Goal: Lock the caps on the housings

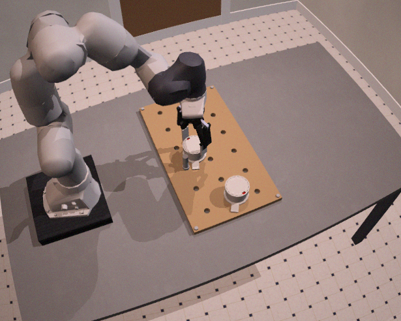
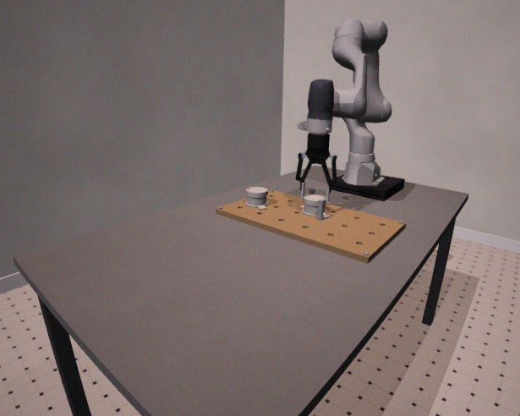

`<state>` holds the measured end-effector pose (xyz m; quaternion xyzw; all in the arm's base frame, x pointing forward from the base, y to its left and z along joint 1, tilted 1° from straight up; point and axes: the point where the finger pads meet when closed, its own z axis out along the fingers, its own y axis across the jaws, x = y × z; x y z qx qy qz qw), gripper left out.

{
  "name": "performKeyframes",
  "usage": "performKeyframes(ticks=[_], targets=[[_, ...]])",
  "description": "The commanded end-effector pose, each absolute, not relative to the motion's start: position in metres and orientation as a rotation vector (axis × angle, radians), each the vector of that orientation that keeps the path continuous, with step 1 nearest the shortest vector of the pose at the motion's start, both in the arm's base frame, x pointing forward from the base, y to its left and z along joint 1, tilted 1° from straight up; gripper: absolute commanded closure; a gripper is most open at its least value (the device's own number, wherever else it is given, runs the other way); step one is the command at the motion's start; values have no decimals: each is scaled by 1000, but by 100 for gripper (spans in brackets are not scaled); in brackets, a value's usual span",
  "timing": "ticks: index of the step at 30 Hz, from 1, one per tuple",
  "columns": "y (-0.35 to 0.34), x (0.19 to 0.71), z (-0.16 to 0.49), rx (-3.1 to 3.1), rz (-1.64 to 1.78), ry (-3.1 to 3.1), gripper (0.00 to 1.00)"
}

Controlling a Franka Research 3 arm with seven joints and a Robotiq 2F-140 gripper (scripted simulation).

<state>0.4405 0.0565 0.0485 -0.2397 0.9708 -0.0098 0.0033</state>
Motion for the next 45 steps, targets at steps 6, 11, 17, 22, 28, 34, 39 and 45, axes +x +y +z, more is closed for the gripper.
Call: performKeyframes(ticks=[6, 11, 17, 22, 28, 34, 39, 45], targets=[[56, 439, 47, -737, -33, 3053, 22], [56, 439, 47, -737, -33, 3053, 22], [56, 439, 47, -737, -33, 3053, 22], [56, 439, 47, -737, -33, 3053, 22], [56, 439, 47, -737, -33, 3053, 22], [56, 439, 47, -737, -33, 3053, 22], [56, 439, 47, -737, -33, 3053, 22], [56, 439, 48, -737, -33, 3053, 22]])
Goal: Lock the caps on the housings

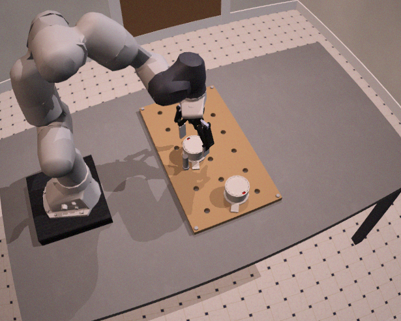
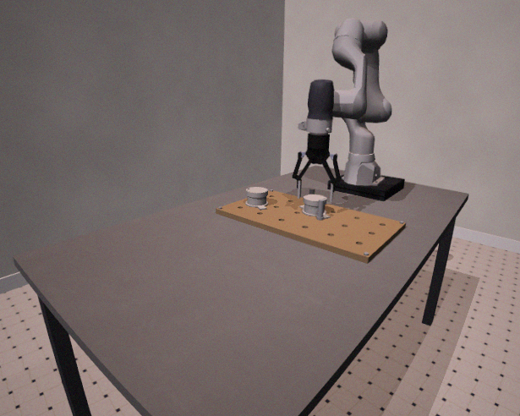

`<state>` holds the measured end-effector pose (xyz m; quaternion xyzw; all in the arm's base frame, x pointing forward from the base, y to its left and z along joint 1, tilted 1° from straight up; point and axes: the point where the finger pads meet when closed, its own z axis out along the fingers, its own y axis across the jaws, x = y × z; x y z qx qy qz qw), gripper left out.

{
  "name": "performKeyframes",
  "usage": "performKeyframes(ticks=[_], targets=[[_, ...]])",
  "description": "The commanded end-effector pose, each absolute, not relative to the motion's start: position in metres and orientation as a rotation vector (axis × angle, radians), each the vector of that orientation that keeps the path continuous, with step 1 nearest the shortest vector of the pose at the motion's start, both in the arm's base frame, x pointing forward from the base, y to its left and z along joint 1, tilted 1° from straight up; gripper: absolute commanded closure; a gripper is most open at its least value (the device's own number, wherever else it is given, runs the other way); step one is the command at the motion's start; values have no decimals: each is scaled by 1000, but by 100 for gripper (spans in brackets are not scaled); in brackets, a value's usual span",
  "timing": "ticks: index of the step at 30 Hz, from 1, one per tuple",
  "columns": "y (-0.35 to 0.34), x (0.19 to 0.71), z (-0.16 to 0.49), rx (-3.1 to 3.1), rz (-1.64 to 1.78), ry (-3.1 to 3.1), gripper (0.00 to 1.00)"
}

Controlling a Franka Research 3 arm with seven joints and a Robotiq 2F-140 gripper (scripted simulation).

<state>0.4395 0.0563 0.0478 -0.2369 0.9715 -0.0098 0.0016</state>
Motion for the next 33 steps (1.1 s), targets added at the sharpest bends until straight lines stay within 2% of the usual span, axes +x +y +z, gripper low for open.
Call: performKeyframes(ticks=[1, 33], targets=[[56, 439, 49, -737, -33, 3053, 22], [57, 439, 94, -737, -33, 3053, 22]])
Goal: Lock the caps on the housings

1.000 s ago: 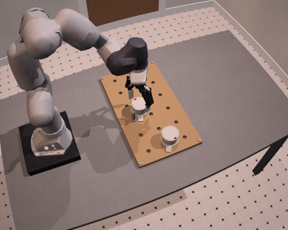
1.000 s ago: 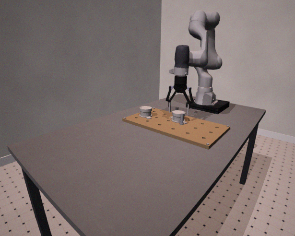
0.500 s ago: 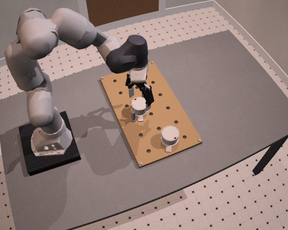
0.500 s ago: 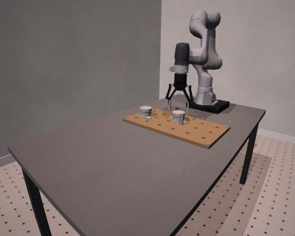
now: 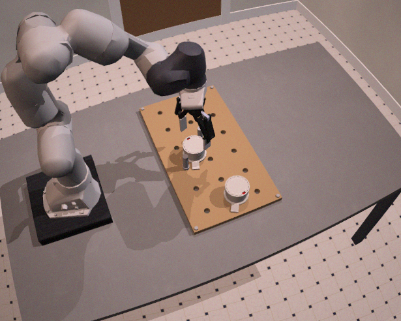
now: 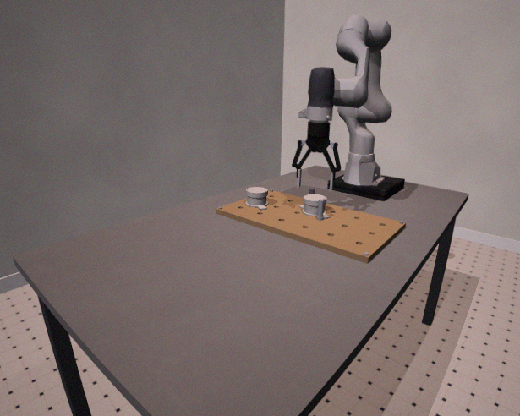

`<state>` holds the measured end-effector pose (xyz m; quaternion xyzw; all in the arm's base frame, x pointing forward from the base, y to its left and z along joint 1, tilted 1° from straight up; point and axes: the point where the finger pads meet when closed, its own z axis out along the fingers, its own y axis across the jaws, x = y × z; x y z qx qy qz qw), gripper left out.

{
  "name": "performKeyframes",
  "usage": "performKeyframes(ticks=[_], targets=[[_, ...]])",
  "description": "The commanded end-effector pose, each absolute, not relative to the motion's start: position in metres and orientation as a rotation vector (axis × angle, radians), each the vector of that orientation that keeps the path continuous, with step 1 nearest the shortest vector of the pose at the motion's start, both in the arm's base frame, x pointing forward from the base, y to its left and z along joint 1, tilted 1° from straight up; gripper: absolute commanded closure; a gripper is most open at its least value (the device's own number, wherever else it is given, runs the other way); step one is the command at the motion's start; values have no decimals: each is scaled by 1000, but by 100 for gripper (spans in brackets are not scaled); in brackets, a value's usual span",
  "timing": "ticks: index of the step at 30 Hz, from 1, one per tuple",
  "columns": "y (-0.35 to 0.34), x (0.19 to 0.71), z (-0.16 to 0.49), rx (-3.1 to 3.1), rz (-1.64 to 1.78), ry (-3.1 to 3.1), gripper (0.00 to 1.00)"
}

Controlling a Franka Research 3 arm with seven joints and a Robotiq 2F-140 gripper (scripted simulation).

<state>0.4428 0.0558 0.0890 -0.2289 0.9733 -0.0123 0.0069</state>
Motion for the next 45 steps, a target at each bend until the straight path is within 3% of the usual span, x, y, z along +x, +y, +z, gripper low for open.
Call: performKeyframes(ticks=[1, 28, 45], targets=[[57, 439, 96, -737, -33, 3053, 22], [58, 439, 116, -742, -33, 3052, 22], [59, 440, 116, -1685, -88, 2664, 22]])
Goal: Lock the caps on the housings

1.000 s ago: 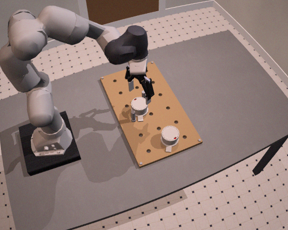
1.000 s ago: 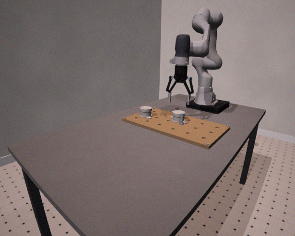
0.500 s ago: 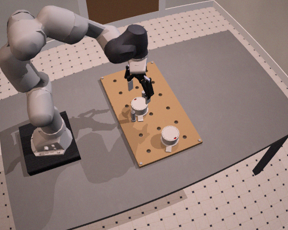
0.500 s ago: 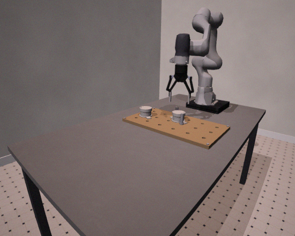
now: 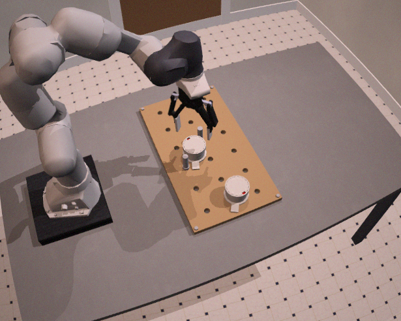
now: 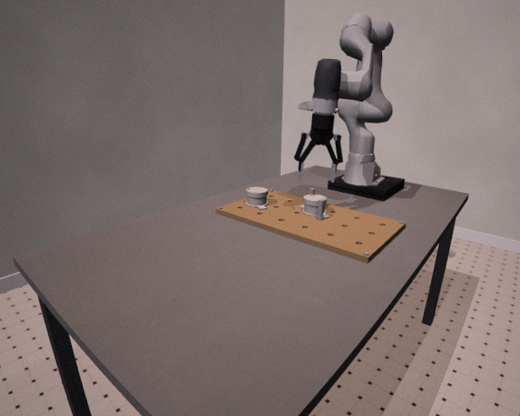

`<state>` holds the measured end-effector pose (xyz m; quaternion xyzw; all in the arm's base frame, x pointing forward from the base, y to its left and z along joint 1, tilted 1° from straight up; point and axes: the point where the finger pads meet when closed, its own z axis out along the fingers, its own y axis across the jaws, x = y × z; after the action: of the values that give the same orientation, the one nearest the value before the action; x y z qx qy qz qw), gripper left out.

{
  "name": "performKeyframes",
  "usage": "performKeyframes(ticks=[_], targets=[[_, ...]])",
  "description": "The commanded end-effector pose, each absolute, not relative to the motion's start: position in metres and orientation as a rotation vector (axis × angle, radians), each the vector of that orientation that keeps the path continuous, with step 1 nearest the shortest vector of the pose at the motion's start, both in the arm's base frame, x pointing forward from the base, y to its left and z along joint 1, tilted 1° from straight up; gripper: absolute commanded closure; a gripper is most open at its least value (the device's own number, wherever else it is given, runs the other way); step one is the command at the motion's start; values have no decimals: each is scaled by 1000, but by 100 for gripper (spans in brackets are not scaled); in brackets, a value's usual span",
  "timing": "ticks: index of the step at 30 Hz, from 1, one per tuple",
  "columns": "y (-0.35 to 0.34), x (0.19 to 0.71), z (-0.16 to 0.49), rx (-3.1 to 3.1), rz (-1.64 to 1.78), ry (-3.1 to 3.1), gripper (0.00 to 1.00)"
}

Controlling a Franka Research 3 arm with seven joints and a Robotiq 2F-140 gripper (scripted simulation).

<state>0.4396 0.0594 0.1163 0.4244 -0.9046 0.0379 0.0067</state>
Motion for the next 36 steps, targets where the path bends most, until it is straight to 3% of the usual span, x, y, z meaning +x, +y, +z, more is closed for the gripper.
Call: performKeyframes(ticks=[1, 23, 36], targets=[[59, 440, 116, 1709, 89, -2619, 22], [59, 440, 116, 2348, 28, -2070, 22], [59, 440, 116, 2348, 28, -2070, 22]])
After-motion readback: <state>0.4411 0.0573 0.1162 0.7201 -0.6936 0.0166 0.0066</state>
